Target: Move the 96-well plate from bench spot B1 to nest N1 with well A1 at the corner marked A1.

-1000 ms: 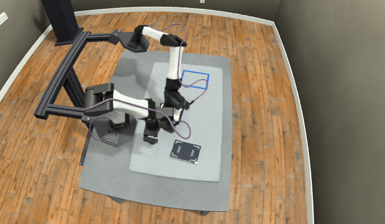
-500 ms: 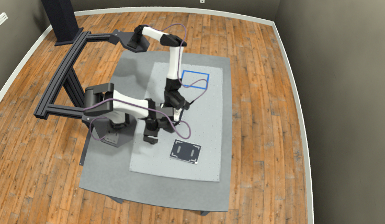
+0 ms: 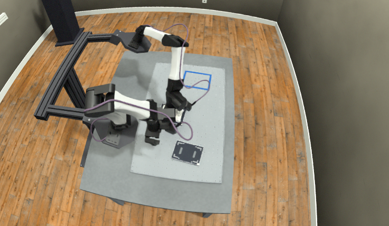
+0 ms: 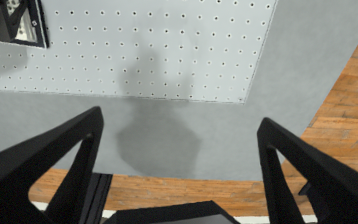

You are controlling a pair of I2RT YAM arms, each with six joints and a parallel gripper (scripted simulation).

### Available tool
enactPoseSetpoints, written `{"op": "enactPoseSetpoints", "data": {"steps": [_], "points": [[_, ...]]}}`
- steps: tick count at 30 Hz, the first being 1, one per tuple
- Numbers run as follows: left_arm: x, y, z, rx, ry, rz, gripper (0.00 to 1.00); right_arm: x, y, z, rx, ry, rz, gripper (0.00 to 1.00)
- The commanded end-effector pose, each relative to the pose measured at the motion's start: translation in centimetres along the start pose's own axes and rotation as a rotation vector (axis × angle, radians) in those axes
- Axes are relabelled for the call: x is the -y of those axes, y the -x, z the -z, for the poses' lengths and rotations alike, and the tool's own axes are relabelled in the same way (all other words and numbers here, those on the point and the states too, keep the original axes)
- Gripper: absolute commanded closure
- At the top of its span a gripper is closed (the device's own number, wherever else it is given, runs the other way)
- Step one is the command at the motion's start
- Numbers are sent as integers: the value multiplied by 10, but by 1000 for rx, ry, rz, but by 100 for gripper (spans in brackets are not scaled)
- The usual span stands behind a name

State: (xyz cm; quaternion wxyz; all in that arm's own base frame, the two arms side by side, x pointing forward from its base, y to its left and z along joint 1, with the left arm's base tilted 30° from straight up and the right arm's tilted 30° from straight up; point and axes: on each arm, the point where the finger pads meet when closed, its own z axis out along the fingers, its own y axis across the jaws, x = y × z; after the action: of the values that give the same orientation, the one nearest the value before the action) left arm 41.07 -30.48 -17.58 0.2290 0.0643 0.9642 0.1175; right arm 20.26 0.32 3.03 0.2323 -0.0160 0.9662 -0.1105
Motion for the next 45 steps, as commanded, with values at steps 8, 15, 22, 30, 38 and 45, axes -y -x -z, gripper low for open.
{"op": "enactPoseSetpoints", "data": {"steps": [8,15,22,30,38,45], "points": [[1,4,4,9,-9,7,0,-1,2,0,7,8,4,0],[1,4,4,9,-9,7,0,-1,2,0,7,8,4,0],[4,9,19,23,-18,12,0,-1,2,0,7,8,4,0],[8,5,26,20,-18,-2,0,-1,2,0,7,8,4,0],[9,3,31,20,-18,-2,0,-1,2,0,7,8,4,0],[11,5,35,24,-21,1,0,-1,2,0,7,8,4,0]]}}
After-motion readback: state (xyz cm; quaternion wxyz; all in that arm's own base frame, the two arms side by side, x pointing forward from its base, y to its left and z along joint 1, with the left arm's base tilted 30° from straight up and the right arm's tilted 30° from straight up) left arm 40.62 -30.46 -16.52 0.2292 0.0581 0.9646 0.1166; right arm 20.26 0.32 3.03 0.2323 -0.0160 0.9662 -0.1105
